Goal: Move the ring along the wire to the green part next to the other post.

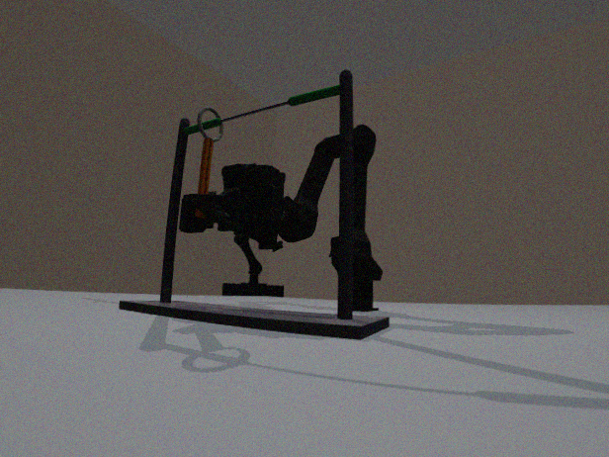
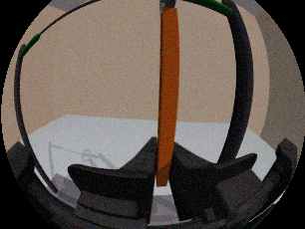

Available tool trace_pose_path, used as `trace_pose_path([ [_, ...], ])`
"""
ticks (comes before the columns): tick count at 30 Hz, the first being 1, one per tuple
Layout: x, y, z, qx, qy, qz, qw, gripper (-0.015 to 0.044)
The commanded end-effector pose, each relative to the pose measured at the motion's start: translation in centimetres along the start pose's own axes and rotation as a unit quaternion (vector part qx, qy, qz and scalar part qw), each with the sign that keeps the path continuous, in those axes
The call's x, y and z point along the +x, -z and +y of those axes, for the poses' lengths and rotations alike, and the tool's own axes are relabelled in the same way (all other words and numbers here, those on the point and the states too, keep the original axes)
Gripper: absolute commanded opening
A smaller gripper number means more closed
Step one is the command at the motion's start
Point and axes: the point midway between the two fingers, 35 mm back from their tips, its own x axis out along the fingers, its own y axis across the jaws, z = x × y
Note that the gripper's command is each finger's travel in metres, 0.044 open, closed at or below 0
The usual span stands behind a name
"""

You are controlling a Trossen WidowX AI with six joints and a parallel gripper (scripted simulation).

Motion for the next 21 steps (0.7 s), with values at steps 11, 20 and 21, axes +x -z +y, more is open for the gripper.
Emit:
trace_pose_path([
  [11, 0.0, 0.0, 0.7, 0.002, 0.000, 0.000, 1.000, -0.0150],
  [20, 0.0, 0.0, 1.6, 0.002, -0.001, 0.000, 1.000, -0.0150],
  [21, 0.0, 0.0, 1.7, 0.002, -0.001, 0.000, 1.000, -0.0150],
])
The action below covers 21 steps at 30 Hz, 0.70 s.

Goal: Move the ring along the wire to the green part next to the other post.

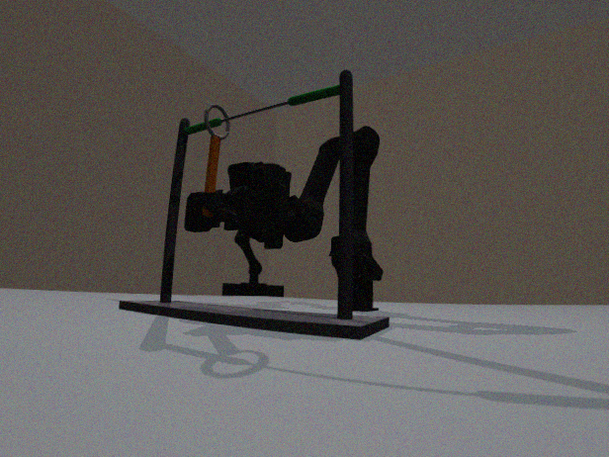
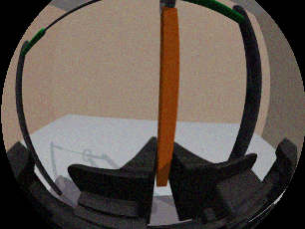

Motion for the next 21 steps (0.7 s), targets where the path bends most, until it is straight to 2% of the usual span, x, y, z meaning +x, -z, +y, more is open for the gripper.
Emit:
trace_pose_path([
  [1, 0.0, 0.0, 0.4, 0.002, 0.002, 0.001, 1.000, -0.0150],
  [21, 0.0, 0.0, 2.4, 0.003, 0.001, 0.001, 1.000, -0.0150],
])
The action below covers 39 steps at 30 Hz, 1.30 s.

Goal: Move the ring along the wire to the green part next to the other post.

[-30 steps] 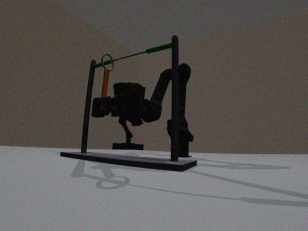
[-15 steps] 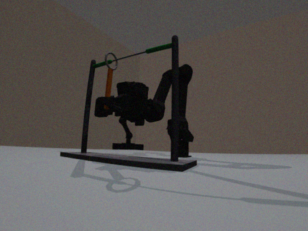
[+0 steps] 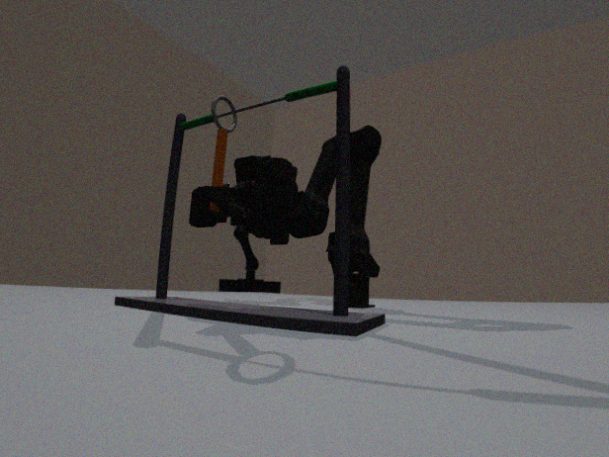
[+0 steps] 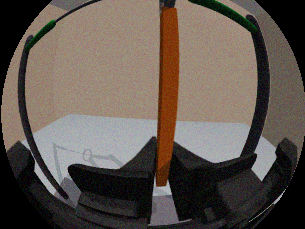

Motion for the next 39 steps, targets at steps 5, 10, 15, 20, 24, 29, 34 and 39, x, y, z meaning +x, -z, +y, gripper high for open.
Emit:
trace_pose_path([
  [5, 0.0, 0.0, 0.8, 0.002, 0.002, 0.001, 1.000, -0.0150],
  [10, 0.0, 0.0, 1.3, 0.002, 0.002, 0.001, 1.000, -0.0150],
  [15, 0.0, 0.0, 1.8, 0.002, 0.002, 0.001, 1.000, -0.0150],
  [20, 0.0, 0.0, 2.3, 0.002, 0.002, 0.001, 1.000, -0.0150],
  [24, 0.0, 0.0, 2.7, 0.003, 0.002, 0.001, 1.000, -0.0150],
  [29, 0.0, 0.0, 3.2, 0.003, 0.001, 0.001, 1.000, -0.0150],
  [34, 0.0, 0.0, 3.7, 0.003, 0.001, 0.001, 1.000, -0.0150],
  [39, 0.0, 0.0, 4.2, 0.003, 0.001, 0.001, 1.000, -0.0150],
])
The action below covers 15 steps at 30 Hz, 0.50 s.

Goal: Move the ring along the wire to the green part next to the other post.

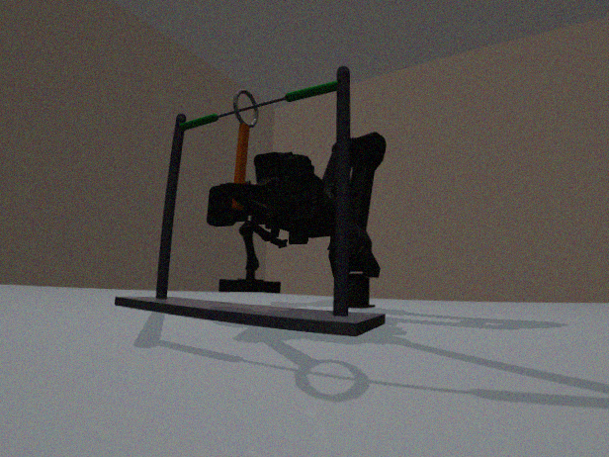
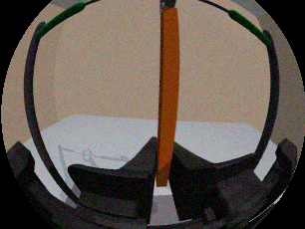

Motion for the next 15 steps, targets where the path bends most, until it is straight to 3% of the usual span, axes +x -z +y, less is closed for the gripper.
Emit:
trace_pose_path([
  [1, 0.0, 0.0, 0.4, 0.001, 0.002, 0.000, 1.000, -0.0150],
  [15, 0.0, 0.0, 1.8, 0.002, 0.002, 0.000, 1.000, -0.0150],
])
